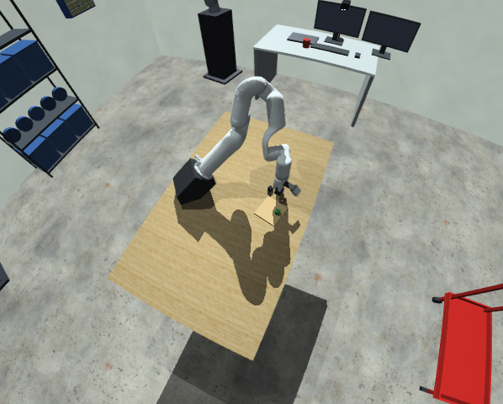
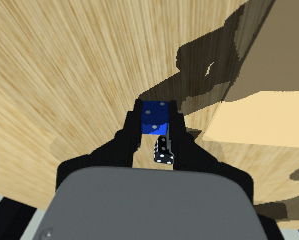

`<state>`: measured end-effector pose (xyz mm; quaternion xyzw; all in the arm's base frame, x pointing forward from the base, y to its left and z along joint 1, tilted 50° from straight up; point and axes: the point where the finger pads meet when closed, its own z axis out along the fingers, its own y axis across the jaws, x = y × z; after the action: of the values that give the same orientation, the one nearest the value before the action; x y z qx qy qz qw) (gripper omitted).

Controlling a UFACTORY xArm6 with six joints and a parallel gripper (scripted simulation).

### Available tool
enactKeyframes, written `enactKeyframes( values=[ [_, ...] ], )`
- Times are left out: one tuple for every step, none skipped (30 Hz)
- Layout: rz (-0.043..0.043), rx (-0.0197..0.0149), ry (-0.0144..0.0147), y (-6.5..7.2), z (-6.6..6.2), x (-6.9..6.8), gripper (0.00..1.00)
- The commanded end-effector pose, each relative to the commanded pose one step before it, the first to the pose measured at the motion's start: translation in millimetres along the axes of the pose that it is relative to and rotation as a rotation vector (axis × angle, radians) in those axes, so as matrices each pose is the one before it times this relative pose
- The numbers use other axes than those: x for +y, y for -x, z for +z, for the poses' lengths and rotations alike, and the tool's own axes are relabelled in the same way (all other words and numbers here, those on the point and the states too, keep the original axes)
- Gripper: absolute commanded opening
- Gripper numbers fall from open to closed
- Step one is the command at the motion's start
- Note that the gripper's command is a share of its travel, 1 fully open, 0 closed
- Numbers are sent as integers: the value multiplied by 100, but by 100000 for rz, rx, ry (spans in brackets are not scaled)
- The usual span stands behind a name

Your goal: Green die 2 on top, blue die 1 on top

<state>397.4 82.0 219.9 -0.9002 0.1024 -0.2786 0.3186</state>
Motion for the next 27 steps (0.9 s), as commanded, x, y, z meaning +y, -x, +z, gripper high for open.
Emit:
enactKeyframes(
  values=[
    [-71,197,-39,-81,-44,-39,21],
    [0,0,0,0,0,0,21],
    [0,0,0,0,0,0,21],
    [0,0,0,0,0,0,21],
    [0,0,0,0,0,0,21],
    [0,0,0,0,0,0,21],
    [0,0,0,0,0,0,21],
    [0,0,0,0,0,0,21],
    [0,0,0,0,0,0,21],
    [0,0,0,0,0,0,21],
    [0,0,0,0,0,0,21],
    [0,0,0,0,0,0,21],
    [0,0,0,0,0,0,21],
    [0,0,0,0,0,0,21],
    [0,0,0,0,0,0,21],
    [0,0,0,0,0,0,21],
    [0,0,0,0,-6,0,21],
    [0,1,-3,-1,-41,-1,21],
    [0,1,-5,-1,-102,-1,21],
    [0,0,-1,0,-181,0,21],
    [0,-1,2,1,-273,0,21],
    [0,-1,5,1,-373,1,21],
    [0,0,-1,0,-482,0,21],
    [0,0,-1,0,-595,0,21],
    [-1,2,-6,-2,-715,-1,21],
    [1,-1,4,1,-820,1,21],
    [0,0,1,0,-842,0,21]
  ],
)
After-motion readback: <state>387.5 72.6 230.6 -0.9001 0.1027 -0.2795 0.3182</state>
